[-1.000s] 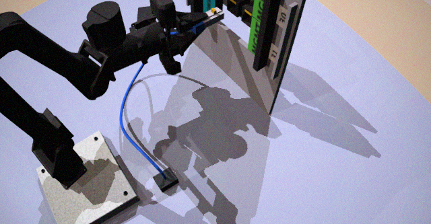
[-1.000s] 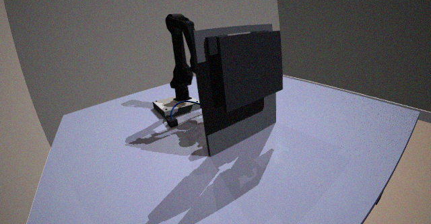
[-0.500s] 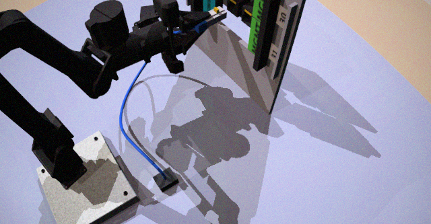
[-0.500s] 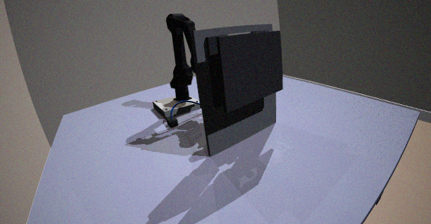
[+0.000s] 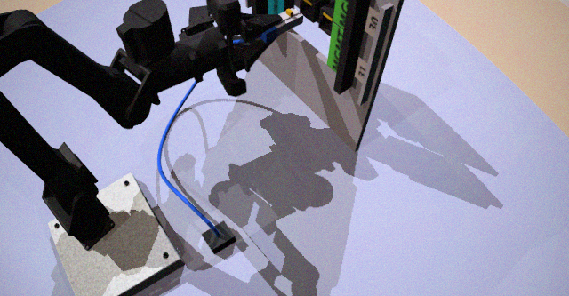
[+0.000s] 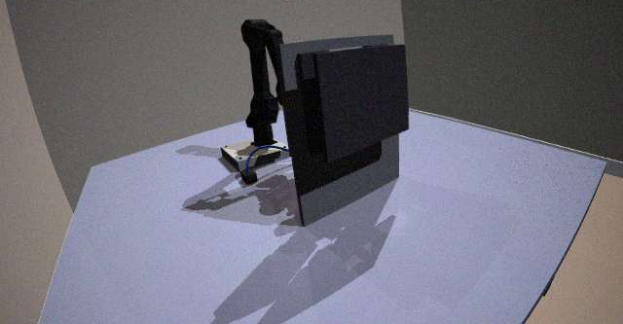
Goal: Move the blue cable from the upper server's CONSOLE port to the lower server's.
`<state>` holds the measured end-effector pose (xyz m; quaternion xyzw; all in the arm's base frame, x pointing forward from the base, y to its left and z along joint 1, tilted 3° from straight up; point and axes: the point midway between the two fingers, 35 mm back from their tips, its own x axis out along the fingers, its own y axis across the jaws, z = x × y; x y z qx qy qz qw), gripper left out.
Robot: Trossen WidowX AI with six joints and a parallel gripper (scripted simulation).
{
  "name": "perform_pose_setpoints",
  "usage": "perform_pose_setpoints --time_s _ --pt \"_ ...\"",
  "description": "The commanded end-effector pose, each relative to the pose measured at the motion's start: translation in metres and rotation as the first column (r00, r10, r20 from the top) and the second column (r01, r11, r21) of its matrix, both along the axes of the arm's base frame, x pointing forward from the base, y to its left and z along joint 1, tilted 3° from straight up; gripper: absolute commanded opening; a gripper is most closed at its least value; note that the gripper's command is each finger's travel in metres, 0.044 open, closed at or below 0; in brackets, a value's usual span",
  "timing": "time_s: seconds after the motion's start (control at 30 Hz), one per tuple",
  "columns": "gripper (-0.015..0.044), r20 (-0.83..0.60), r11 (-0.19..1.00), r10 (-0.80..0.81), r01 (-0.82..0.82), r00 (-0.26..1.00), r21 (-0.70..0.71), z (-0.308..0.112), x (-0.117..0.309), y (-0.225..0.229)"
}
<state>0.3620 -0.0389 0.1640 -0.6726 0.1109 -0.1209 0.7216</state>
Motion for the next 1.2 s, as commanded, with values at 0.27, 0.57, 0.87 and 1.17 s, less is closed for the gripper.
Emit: perform_pose_setpoints --time_s 0.27,0.57,0.87,1.17 --pt "0.0 0.017 1.0 0.005 -0.005 1.0 0.0 0.0057 0.0055 -0.0025" --pt "0.0 0.018 1.0 0.005 -0.005 1.0 -0.001 0.0058 0.0086 -0.0032" --pt "0.0 0.018 1.0 0.005 -0.005 1.0 -0.001 0.0059 0.01 -0.0041" --pt "0.0 0.018 1.0 0.005 -0.005 1.0 -0.001 0.0059 0.01 -0.0041"
